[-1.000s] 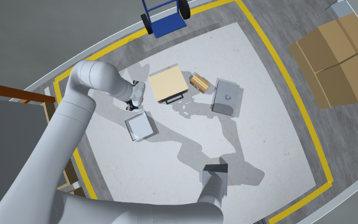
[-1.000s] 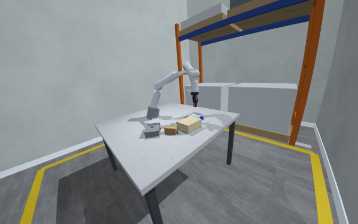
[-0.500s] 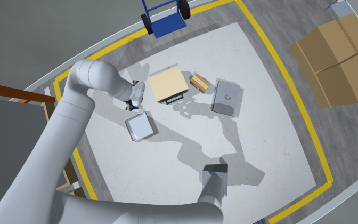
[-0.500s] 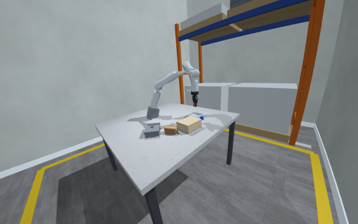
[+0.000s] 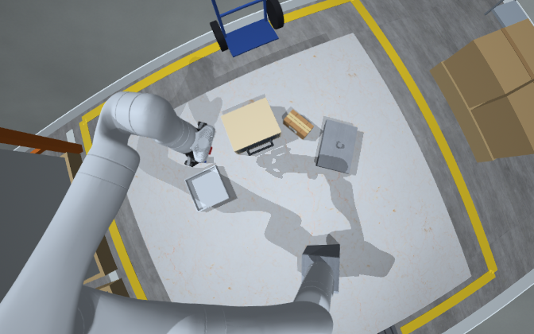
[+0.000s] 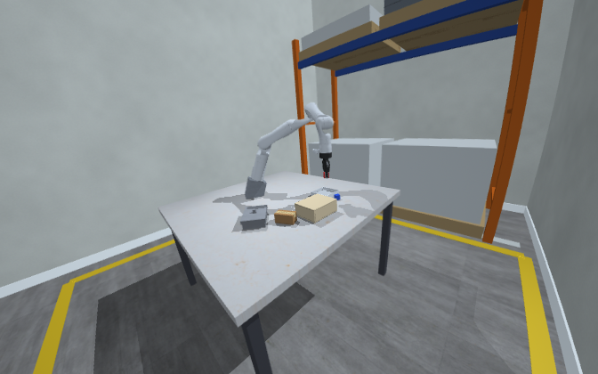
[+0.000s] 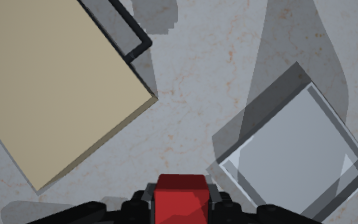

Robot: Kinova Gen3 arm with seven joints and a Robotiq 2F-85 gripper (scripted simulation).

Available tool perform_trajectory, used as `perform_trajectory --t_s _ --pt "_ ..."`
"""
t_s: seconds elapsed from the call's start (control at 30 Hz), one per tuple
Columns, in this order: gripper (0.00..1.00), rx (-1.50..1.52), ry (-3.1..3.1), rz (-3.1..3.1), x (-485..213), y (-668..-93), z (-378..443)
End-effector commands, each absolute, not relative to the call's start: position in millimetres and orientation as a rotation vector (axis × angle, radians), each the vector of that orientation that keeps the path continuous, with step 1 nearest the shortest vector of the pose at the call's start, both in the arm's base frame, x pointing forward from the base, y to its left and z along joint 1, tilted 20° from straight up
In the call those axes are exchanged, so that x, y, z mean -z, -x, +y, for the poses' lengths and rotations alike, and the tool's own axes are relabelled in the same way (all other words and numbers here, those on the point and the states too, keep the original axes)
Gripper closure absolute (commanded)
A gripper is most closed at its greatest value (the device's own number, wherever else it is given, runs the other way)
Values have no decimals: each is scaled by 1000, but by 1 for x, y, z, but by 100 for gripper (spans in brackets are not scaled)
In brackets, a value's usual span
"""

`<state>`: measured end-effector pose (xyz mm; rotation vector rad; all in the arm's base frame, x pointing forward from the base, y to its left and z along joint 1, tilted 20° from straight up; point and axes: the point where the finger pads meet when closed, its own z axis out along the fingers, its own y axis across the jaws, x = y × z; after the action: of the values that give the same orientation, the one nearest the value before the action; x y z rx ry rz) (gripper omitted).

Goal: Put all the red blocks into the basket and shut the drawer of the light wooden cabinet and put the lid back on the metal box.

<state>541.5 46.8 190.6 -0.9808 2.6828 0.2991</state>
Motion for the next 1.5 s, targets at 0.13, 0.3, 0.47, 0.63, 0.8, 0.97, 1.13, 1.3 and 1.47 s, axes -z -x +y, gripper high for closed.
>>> perform_trajectory --t_s 0.13,0.3,0.47,0.63,0.8,0.97,1.13,1.3,1.47 --pt "90 -318 849 2738 -193 -540 55" --pt "90 -338 707 2791 -194 -537 63" --pt "90 -352 605 2824 -195 -535 69" --pt "90 -376 409 2876 -197 -532 81" --pt "90 -400 187 2918 -199 -528 94" --pt "90 -414 45 2936 -201 -525 102" --pt "90 -437 -198 2950 -204 -520 116" --pt "90 -457 -440 2944 -208 -515 130" --pt "90 -475 -668 2921 -211 -510 143"
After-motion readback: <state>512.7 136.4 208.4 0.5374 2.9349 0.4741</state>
